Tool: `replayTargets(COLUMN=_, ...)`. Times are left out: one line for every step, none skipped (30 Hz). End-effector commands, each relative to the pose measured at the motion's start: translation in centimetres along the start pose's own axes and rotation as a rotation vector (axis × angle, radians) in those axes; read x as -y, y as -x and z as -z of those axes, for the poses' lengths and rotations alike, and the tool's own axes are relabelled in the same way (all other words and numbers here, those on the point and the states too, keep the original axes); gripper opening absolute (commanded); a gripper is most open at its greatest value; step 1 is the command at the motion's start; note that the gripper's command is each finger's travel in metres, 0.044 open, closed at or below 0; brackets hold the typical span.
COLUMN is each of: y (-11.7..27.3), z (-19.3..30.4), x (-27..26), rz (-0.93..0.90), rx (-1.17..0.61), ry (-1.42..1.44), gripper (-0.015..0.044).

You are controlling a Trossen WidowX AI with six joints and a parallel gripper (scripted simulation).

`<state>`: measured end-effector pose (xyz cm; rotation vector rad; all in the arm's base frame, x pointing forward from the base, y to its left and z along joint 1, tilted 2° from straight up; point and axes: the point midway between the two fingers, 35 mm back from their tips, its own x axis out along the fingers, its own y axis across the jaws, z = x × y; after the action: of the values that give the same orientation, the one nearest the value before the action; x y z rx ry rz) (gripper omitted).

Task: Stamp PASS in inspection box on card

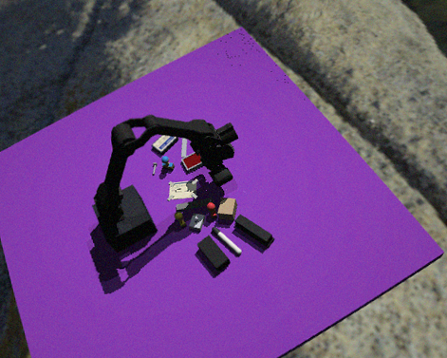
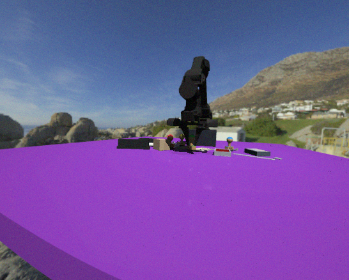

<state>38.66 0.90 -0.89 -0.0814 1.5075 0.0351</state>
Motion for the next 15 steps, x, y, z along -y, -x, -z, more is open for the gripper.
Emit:
replayTargets(y=0.23, z=-0.01, x=-0.03, rz=-0.002, rx=-0.001, ry=0.0, gripper=0.0)
replayTargets(y=0.28, z=-0.01, x=-0.03, rz=-0.002, rx=-0.001, ry=0.0, gripper=0.0)
replayTargets(y=0.32, z=-0.02, x=-0.03, rz=-0.002, rx=-0.001, ry=0.0, gripper=0.0)
replayTargets(y=0.37, z=-0.02, x=-0.03, rz=-0.002, rx=-0.001, ry=0.0, gripper=0.0)
replayTargets(y=0.42, z=-0.02, x=-0.03, rz=-0.002, rx=-0.001, ry=0.0, gripper=0.0)
replayTargets(y=0.47, z=-0.03, x=-0.03, rz=-0.002, rx=-0.001, ry=0.0, gripper=0.0)
replayTargets(y=0.52, z=-0.03, x=-0.03, rz=-0.002, rx=-0.001, ry=0.0, gripper=0.0)
replayTargets(y=0.57, z=-0.04, x=-0.03, rz=-0.002, rx=-0.001, ry=0.0, gripper=0.0)
replayTargets(y=0.61, z=-0.04, x=-0.03, rz=-0.002, rx=-0.001, ry=0.0, gripper=0.0)
replayTargets(y=0.66, z=-0.04, x=-0.03, rz=-0.002, rx=-0.001, ry=0.0, gripper=0.0)
replayTargets(y=0.71, z=-0.05, x=-0.03, rz=-0.002, rx=-0.001, ry=0.0, gripper=0.0)
replayTargets(y=0.76, z=-0.05, x=-0.03, rz=-0.002, rx=-0.001, ry=0.0, gripper=0.0)
replayTargets(y=0.81, z=-0.05, x=-0.03, rz=-0.002, rx=-0.001, ry=0.0, gripper=0.0)
replayTargets(y=0.86, z=-0.06, x=-0.03, rz=-0.002, rx=-0.001, ry=0.0, gripper=0.0)
replayTargets(y=0.91, z=-0.06, x=-0.03, rz=-0.002, rx=-0.001, ry=0.0, gripper=0.0)
